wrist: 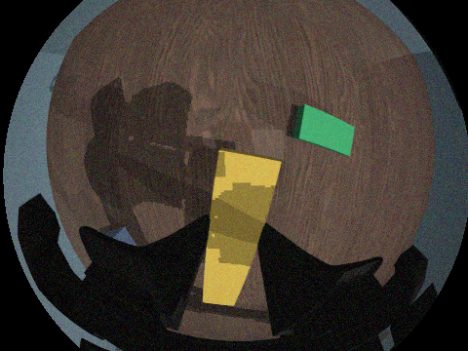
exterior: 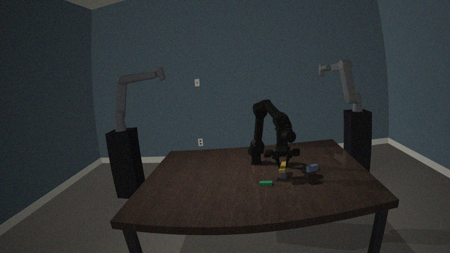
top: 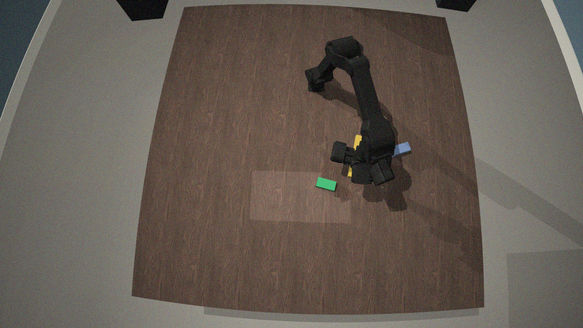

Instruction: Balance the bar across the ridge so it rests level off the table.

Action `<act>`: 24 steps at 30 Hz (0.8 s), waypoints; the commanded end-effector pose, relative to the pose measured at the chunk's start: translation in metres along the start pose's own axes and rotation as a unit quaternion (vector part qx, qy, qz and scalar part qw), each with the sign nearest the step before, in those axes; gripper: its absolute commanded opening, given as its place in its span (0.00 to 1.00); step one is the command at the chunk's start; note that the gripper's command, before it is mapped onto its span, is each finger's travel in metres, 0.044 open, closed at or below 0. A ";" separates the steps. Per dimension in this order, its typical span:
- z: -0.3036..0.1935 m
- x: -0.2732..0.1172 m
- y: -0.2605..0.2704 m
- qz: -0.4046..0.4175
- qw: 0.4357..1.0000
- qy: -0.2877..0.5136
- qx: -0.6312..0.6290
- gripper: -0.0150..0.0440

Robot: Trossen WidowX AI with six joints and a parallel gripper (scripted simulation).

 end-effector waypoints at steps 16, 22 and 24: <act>0.000 -0.001 0.000 0.000 1.000 0.000 0.000 0.25; 0.000 -0.001 0.000 0.000 1.000 0.000 0.000 0.25; 0.000 -0.001 0.000 0.000 1.000 0.000 0.000 0.25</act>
Point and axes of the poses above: the point midway between the two fingers, 35 mm back from their tips, its own x axis out along the fingers, its own y axis across the jaws, z = x × y, the point moved 1 cm from there along -x, back along the fingers, and after that the axes turned 9 degrees about -x, right-handed, at the moved point
